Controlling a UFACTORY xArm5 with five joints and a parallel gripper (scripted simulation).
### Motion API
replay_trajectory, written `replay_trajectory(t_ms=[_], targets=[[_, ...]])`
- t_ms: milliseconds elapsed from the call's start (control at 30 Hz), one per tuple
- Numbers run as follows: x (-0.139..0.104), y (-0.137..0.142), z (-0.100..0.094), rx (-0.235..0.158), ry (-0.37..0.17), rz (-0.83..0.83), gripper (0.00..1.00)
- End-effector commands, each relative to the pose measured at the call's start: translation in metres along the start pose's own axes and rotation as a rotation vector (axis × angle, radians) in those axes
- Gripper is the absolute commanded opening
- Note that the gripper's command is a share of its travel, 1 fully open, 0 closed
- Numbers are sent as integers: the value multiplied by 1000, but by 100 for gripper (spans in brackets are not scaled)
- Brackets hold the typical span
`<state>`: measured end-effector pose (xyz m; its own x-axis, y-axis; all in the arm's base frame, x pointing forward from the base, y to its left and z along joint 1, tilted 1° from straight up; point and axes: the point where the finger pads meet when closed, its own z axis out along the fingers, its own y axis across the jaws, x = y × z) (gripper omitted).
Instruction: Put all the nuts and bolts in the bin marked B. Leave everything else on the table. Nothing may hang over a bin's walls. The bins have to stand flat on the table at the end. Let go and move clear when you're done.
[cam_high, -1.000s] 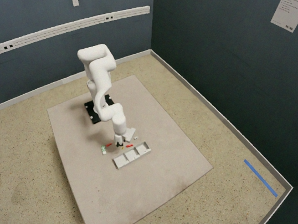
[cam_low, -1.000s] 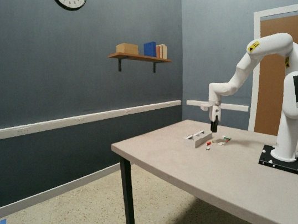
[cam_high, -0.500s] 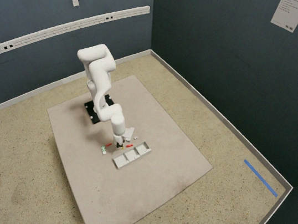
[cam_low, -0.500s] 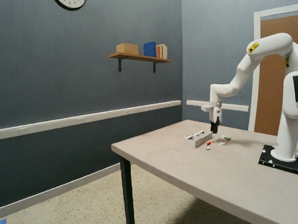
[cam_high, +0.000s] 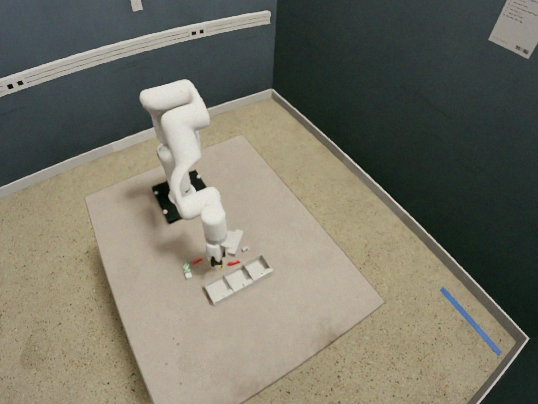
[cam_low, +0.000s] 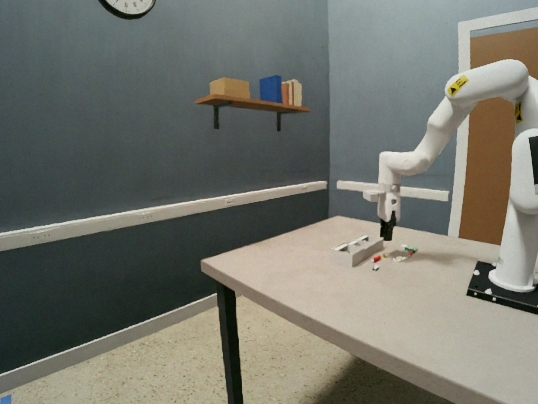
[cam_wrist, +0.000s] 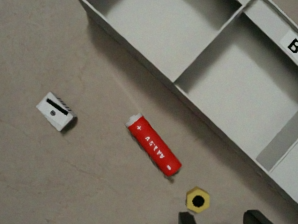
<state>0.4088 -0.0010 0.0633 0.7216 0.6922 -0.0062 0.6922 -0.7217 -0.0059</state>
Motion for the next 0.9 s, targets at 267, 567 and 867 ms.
replay_trajectory(t_ms=[267,567,867], targets=[[1,1,-1,-3,3,0,32],[1,1,3,-3,3,0,32],[2,0,39,-2,3,0,32]])
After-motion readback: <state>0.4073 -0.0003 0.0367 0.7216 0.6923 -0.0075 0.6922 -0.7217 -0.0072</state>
